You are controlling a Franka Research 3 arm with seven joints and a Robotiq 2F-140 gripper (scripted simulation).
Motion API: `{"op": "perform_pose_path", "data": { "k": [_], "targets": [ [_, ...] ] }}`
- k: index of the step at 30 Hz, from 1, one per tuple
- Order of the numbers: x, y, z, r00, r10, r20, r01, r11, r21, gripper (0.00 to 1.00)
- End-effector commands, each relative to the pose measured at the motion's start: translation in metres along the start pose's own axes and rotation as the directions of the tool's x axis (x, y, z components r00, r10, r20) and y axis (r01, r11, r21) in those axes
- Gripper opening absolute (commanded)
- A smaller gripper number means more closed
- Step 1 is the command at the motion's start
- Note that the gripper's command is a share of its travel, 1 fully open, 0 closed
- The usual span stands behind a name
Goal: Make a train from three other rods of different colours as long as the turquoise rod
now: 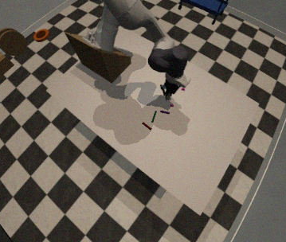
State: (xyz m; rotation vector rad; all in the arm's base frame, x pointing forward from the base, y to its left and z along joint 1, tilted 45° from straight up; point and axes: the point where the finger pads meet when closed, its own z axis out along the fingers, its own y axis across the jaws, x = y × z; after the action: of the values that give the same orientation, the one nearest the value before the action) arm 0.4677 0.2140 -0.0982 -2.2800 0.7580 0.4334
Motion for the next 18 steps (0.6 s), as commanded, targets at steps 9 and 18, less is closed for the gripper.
{"op": "perform_pose_path", "data": {
  "k": [9,18],
  "targets": [
    [0.0013,-0.0003,0.0005,1.000,0.004,-0.002,-0.004,1.000,0.001,0.03],
    [0.0013,-0.0003,-0.0054,1.000,0.004,-0.002,-0.004,1.000,0.001,0.03]
  ]
}}
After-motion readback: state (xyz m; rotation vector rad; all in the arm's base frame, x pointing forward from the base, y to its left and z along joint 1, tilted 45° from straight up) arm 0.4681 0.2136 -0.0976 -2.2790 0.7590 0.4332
